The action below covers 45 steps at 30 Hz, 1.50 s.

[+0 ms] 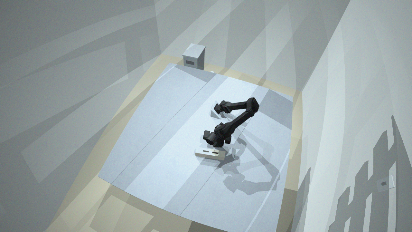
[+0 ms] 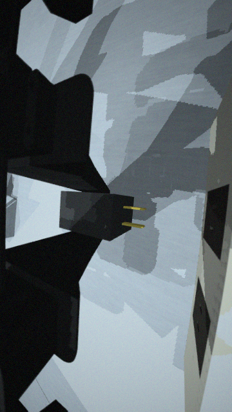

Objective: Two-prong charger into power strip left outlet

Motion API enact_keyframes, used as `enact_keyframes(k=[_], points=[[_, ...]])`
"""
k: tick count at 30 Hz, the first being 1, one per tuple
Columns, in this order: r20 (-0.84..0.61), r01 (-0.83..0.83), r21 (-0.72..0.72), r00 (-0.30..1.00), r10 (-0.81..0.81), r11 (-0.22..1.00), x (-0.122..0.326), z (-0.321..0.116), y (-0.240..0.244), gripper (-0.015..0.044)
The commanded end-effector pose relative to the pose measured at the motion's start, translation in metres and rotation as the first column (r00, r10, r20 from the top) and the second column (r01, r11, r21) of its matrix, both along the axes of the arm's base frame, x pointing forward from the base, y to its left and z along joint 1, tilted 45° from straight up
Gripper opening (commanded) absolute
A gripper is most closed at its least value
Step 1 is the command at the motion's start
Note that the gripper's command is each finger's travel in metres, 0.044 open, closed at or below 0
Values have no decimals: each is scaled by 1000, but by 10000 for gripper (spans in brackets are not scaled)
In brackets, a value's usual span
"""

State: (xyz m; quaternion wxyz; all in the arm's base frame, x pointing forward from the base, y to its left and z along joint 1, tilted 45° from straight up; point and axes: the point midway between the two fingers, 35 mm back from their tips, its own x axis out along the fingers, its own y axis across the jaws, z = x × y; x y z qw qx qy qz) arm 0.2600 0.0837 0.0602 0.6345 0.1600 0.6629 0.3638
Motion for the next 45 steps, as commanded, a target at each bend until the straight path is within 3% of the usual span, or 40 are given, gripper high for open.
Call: enact_keyframes(k=[1, 45], points=[[2, 5, 5, 1000, -5, 1000, 7, 2, 1, 0], [18, -13, 10, 1000, 13, 1000, 27, 7, 10, 0]])
